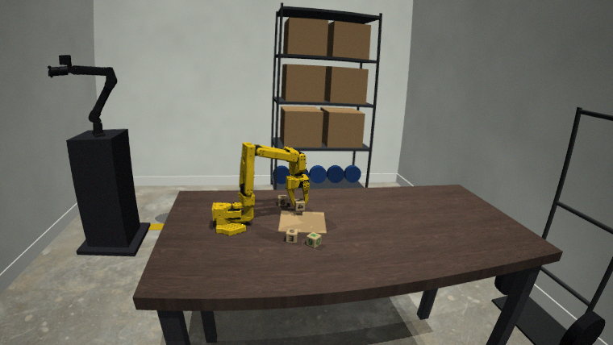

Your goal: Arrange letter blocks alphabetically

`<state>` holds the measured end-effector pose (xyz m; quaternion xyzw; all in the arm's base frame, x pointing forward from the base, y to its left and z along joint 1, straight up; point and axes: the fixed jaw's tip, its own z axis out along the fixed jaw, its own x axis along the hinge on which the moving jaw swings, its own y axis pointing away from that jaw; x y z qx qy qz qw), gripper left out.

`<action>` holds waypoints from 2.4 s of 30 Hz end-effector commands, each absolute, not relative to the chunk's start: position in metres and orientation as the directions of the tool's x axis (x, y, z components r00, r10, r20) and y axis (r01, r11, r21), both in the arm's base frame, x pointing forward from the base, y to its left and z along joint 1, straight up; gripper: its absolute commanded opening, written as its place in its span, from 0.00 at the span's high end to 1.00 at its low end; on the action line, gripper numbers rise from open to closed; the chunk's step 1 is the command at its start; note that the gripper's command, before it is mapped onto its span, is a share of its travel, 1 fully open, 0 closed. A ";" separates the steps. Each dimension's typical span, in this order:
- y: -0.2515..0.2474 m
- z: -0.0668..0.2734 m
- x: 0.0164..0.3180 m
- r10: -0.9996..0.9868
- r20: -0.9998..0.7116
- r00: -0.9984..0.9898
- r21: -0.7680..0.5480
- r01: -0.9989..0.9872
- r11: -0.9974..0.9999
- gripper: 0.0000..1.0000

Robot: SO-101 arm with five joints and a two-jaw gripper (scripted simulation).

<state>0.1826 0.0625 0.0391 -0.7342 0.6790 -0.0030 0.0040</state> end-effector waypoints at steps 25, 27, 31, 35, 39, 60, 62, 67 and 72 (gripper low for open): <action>0.069 0.046 0.196 -0.997 -0.031 0.077 -0.121 -0.990 -0.073 1.00; 0.069 0.044 0.196 -0.997 -0.031 0.077 -0.121 -0.990 -0.073 1.00; 0.069 0.043 0.196 -0.997 -0.031 0.077 -0.121 -0.990 -0.073 1.00; 0.069 0.043 0.196 -0.997 -0.031 0.077 -0.121 -0.990 -0.073 1.00; 0.069 0.042 0.196 -0.997 -0.031 0.077 -0.121 -0.990 -0.073 1.00; 0.069 0.038 0.197 -0.997 -0.031 0.077 -0.121 -0.990 -0.073 0.88; 0.069 0.038 0.197 -0.997 -0.031 0.077 -0.121 -0.990 -0.073 0.85; 0.069 0.038 0.197 -0.997 -0.031 0.077 -0.121 -0.990 -0.073 0.83; 0.069 0.038 0.197 -0.997 -0.031 0.077 -0.121 -0.990 -0.073 0.82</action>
